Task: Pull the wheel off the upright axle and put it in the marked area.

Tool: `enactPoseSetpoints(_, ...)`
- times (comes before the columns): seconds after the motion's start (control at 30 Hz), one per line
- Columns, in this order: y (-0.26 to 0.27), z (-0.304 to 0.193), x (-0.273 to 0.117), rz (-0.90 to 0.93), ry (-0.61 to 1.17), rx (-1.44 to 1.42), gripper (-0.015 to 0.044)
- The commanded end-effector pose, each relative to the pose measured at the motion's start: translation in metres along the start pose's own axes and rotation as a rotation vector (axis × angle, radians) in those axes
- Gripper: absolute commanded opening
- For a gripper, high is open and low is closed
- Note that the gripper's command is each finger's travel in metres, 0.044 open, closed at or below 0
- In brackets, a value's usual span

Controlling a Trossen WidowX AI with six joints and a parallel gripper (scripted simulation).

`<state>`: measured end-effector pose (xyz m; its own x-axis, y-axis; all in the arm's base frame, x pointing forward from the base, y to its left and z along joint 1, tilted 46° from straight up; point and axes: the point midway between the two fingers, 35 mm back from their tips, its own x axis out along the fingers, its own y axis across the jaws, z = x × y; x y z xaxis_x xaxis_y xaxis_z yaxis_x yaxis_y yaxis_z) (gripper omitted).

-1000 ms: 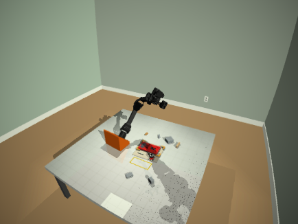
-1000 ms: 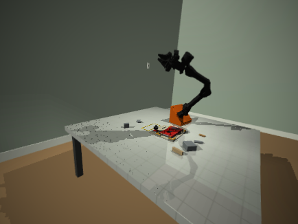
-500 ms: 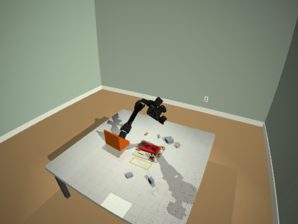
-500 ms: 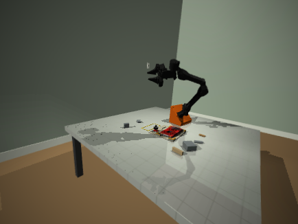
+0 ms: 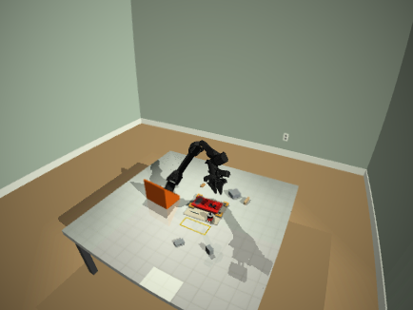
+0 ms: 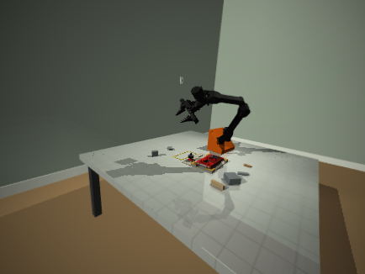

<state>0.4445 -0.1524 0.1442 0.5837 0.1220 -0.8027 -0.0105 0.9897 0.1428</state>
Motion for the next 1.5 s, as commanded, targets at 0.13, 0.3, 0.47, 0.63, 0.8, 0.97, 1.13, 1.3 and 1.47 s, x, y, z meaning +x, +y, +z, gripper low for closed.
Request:
enactPoseSetpoints(0.13, 0.05, -0.052, 0.034, 0.245, 0.224, -0.028, 0.03)
enactPoseSetpoints(0.3, 0.087, -0.087, 0.045, 0.424, 0.374, -0.022, 0.03)
enactPoseSetpoints(0.47, 0.121, -0.117, 0.047, 0.598, 0.512, 0.008, 0.03)
enactPoseSetpoints(0.63, 0.137, -0.129, 0.046, 0.681, 0.575, 0.032, 0.03)
enactPoseSetpoints(0.8, 0.133, -0.128, 0.05, 0.681, 0.575, 0.032, 0.03)
enactPoseSetpoints(0.97, 0.129, -0.131, 0.053, 0.68, 0.575, 0.032, 0.03)
enactPoseSetpoints(1.13, 0.14, -0.139, 0.065, 0.679, 0.575, 0.032, 0.03)
enactPoseSetpoints(1.3, 0.158, -0.153, 0.084, 0.68, 0.575, 0.032, 0.03)
enactPoseSetpoints(1.47, 0.174, -0.165, 0.096, 0.683, 0.574, 0.032, 0.03)
